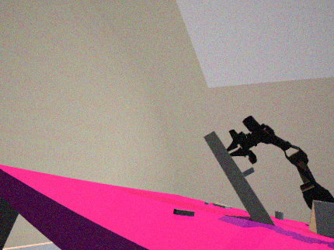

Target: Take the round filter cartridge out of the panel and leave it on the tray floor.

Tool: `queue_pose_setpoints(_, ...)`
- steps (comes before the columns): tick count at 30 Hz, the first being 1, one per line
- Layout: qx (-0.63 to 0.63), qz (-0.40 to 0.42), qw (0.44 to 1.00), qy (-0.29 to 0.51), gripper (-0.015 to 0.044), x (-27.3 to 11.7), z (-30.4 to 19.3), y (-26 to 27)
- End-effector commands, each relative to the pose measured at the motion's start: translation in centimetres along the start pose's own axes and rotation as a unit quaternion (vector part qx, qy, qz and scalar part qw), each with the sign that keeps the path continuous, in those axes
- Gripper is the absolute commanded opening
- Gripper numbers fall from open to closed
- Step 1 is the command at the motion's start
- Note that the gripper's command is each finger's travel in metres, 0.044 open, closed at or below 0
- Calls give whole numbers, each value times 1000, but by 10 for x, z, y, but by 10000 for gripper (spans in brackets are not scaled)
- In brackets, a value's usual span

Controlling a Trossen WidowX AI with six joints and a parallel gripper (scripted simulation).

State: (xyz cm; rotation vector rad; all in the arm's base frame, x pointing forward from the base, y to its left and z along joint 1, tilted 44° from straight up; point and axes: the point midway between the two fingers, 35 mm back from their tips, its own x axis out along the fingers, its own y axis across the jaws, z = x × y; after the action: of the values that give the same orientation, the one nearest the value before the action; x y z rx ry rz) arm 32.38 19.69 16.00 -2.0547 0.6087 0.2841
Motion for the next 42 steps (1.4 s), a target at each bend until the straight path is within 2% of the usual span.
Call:
queue_pose_setpoints(1, -1, 2, 1000, -1, 114, 4, 0, 1)
queue_pose_setpoints(20, -1, 2, 1000, -1, 114, 9, 0, 1)
queue_pose_setpoints(29, -2, -2, 1000, -1, 54, 4, 0, 0)
queue_pose_setpoints(31, -2, -2, 1000, -1, 2, 4, 0, 0)
queue_pose_setpoints(35, 18, -1, 1000, -1, 0, 6, 0, 0)
queue_pose_setpoints(42, 131, 2, 991, -1, 0, 9, 0, 1)
